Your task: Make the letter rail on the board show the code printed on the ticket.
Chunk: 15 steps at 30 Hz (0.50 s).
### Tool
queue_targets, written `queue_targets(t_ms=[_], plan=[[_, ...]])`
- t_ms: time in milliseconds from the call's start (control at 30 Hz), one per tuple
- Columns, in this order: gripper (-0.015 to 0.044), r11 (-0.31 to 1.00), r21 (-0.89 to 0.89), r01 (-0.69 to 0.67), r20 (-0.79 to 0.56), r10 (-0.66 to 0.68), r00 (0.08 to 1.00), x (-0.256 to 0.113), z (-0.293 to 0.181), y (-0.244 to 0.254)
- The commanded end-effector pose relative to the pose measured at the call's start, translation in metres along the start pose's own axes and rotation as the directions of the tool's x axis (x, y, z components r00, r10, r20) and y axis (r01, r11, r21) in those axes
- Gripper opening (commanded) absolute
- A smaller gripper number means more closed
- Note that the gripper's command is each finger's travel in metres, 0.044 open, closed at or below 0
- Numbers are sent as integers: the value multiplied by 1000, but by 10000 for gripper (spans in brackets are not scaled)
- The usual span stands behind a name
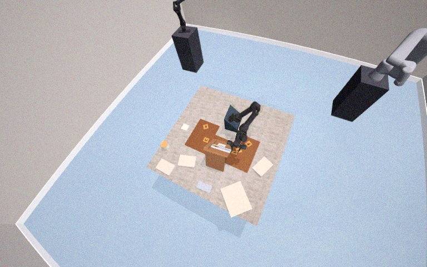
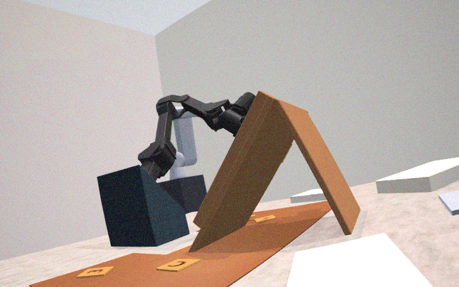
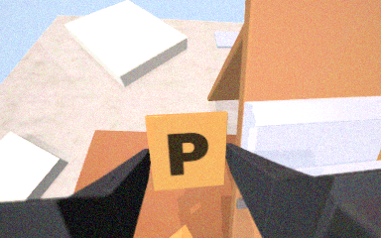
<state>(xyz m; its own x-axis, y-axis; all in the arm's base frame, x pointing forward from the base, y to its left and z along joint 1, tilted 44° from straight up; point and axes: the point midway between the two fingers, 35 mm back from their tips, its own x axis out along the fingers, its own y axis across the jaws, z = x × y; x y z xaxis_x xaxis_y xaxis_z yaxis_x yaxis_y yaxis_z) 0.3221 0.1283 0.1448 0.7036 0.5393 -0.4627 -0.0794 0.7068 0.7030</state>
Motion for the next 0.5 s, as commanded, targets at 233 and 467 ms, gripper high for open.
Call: queue_targets(t_ms=[233, 467], plan=[[0, 1000, -1, 2, -10, -2, 1000, 1, -3, -8], [0, 1000, -2, 3, -10, -3, 1000, 1, -3, -11]])
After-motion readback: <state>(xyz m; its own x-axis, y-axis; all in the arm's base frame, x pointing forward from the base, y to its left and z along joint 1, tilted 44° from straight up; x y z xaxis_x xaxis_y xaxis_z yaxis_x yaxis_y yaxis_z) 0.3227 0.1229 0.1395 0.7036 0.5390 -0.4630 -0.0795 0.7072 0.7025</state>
